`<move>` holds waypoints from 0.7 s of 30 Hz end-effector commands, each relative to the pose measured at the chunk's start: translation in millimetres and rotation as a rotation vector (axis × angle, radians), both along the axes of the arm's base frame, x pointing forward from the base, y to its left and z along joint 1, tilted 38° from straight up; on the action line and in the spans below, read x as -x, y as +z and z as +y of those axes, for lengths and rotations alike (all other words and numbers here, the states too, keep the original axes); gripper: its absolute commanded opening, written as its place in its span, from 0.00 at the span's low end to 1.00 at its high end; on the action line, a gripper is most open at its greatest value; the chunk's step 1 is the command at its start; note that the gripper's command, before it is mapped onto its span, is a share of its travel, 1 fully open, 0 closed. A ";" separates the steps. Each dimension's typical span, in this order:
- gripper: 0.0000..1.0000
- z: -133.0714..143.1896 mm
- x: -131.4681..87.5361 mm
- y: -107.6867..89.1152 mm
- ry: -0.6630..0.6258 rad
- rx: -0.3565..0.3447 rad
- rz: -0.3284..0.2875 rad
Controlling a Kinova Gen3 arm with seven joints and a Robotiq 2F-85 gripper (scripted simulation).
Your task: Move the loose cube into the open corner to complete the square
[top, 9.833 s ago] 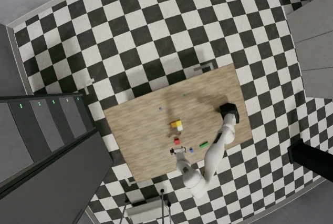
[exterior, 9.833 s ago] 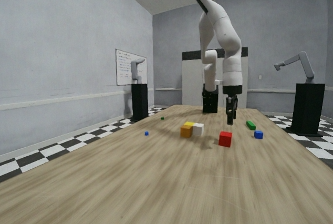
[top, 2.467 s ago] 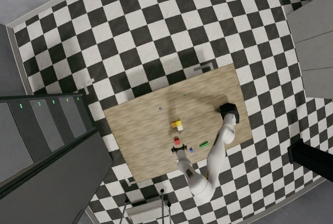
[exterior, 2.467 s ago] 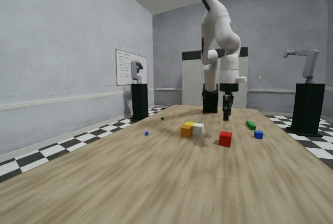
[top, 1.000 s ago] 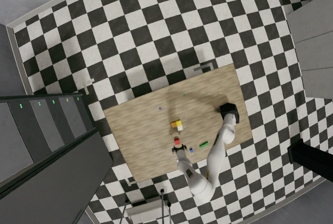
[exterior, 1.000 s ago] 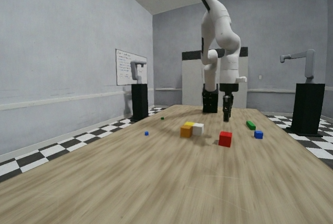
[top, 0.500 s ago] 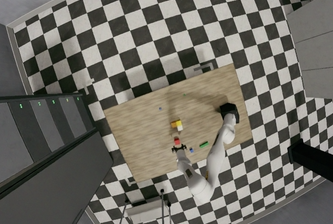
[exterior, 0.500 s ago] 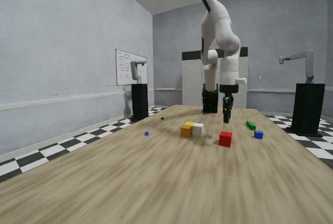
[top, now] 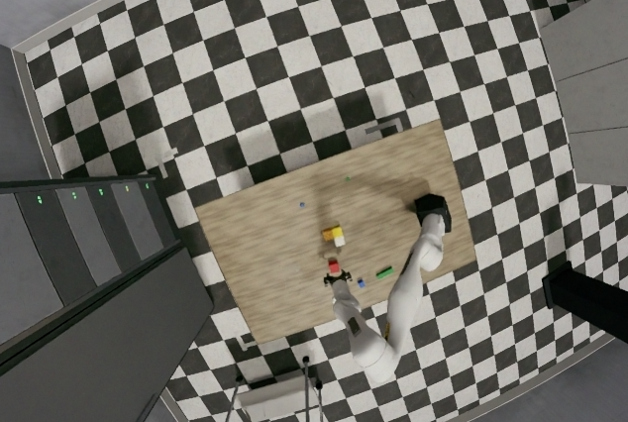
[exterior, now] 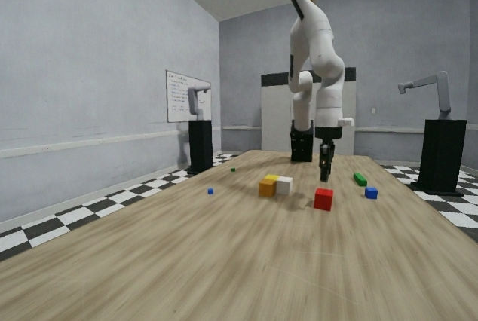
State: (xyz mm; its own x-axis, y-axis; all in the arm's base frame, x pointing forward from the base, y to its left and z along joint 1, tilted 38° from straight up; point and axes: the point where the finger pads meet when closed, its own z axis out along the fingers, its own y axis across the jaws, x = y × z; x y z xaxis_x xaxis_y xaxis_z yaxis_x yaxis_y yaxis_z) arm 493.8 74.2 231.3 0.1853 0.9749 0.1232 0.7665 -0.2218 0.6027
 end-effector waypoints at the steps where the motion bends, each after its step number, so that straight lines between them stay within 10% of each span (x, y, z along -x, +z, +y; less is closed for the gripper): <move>1: 0.80 0.6 -2.1 -6.6 0.001 0.004 0.005; 21: 0.80 0.6 -13.2 -21.6 0.001 0.004 0.005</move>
State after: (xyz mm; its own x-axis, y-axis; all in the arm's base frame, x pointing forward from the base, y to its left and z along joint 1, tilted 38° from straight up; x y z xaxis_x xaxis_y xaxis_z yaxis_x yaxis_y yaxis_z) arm 506.8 73.5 212.1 0.1870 0.9749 0.1211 0.7678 -0.2220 0.6010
